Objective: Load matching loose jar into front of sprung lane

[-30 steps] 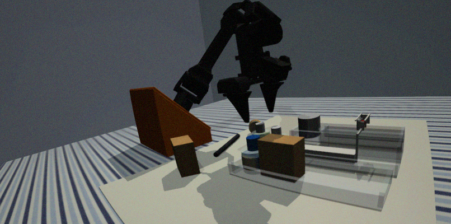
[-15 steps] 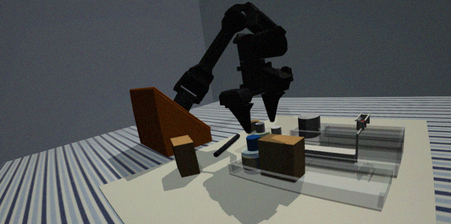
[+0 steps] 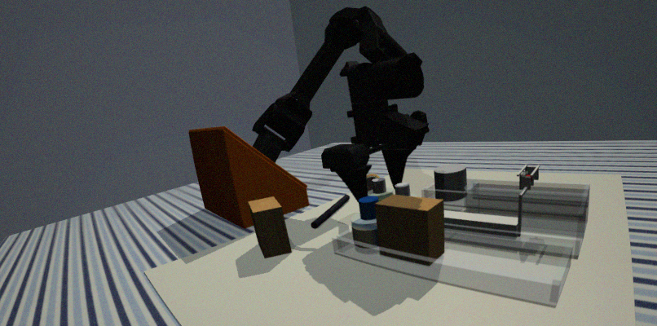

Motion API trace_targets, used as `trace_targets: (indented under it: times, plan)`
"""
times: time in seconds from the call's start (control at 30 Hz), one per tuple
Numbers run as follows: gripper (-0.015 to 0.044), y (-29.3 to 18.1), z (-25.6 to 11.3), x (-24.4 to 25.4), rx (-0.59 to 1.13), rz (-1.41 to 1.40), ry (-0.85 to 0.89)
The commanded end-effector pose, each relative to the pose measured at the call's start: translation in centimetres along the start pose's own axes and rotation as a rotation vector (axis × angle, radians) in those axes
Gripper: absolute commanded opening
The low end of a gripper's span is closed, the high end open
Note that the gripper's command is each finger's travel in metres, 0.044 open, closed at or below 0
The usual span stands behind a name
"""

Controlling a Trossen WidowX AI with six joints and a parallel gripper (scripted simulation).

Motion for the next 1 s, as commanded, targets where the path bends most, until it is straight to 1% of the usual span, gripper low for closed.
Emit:
trace_targets:
  times: [0.0, 0.23, 0.4, 0.5, 0.57, 0.6, 0.97]
  plan:
    - [0.0361, -0.2, 0.4, -0.1, 0.004, 0.012, 0.006]
    - [0.0177, -0.2, 0.4, -0.1, 0.004, 0.012, 0.006]
    - [0.0144, -0.2, 0.4, -0.1, 0.004, 0.012, 0.006]
    - [0.0065, -0.2, 0.0, -0.1, 0.004, 0.012, 0.004]
    - [0.0013, -0.1, -1.2, -0.3, 0.005, 0.013, 0.0]
    - [0.0, -0.1, -1.8, -0.3, 0.005, 0.013, -0.001]
    - [0.0, -0.6, -9.0, -0.3, 0.006, 0.013, 0.0]
Point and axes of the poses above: the point midway between the two fingers, 35 mm back from their tips, its own z axis out along the fingers, its own x axis across the jaws, y = z × x, the point moved 6 cm from there along -z, back along the fingers, and after that the axes turned 9 degrees about -z, right-handed, at the moved point
